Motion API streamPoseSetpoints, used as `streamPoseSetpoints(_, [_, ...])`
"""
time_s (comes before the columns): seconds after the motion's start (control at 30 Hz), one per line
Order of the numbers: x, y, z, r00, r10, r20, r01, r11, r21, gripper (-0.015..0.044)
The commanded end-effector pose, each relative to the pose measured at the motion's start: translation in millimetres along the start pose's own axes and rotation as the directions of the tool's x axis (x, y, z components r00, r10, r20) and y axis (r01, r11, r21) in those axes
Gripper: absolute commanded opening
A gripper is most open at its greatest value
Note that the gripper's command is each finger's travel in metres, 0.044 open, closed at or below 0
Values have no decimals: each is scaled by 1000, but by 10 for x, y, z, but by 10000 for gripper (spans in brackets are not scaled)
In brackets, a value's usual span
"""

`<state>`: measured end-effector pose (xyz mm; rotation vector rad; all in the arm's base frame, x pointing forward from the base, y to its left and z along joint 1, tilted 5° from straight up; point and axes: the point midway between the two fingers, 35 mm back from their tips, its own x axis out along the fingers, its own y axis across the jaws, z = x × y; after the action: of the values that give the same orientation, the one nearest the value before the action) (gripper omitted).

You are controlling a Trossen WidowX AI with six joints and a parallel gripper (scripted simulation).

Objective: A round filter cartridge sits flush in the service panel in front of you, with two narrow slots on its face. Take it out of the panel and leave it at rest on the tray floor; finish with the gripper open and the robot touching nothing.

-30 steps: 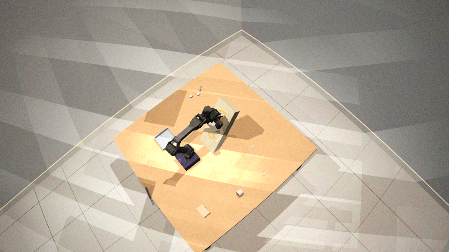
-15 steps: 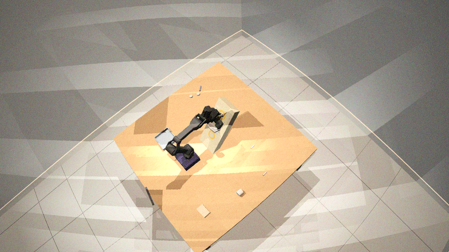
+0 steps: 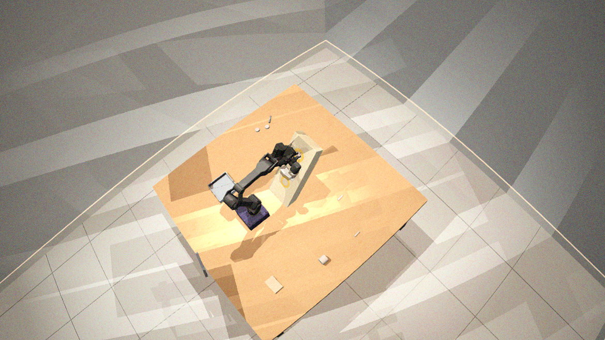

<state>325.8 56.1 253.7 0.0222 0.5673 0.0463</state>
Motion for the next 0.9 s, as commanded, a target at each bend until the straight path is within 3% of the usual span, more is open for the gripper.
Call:
streamPoseSetpoints(0.0, [8, 7, -5, 1000, 4, -1, -4, 1000, -6, 91])
streamPoseSetpoints(0.87, [126, 8, -5, 1000, 4, 0, -4, 1000, -6, 91])
